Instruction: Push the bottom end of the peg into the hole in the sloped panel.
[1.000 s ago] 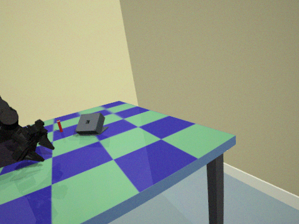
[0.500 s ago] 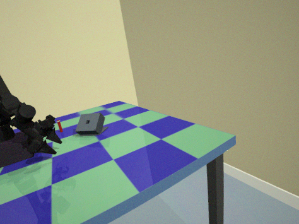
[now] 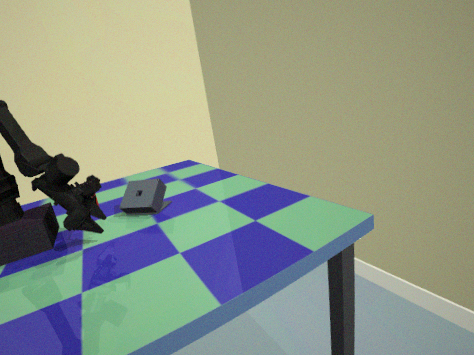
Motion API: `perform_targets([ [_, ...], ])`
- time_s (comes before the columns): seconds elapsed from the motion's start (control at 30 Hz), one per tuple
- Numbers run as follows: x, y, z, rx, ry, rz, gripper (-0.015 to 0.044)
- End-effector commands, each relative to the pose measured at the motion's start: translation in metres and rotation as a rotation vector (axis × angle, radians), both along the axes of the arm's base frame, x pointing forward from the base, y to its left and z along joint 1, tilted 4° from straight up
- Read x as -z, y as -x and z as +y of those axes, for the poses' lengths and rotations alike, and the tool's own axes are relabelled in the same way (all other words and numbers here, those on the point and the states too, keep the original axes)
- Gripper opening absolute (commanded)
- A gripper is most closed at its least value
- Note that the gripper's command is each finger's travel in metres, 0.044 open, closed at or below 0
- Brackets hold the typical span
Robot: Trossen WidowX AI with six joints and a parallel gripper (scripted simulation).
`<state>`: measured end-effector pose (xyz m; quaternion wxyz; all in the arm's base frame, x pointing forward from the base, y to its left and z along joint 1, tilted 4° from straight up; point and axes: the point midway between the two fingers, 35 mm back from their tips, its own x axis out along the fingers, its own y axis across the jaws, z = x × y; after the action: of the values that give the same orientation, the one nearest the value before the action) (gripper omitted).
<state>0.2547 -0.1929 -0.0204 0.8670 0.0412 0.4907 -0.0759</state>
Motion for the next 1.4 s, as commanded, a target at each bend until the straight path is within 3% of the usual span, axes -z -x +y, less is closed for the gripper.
perform_targets([
  [0.0,-0.001,-0.008,0.009,-0.027,-0.004,0.017,0.0440],
  [1.37,-0.014,-0.054,0.145,-0.317,-0.076,0.247,0.0440],
])
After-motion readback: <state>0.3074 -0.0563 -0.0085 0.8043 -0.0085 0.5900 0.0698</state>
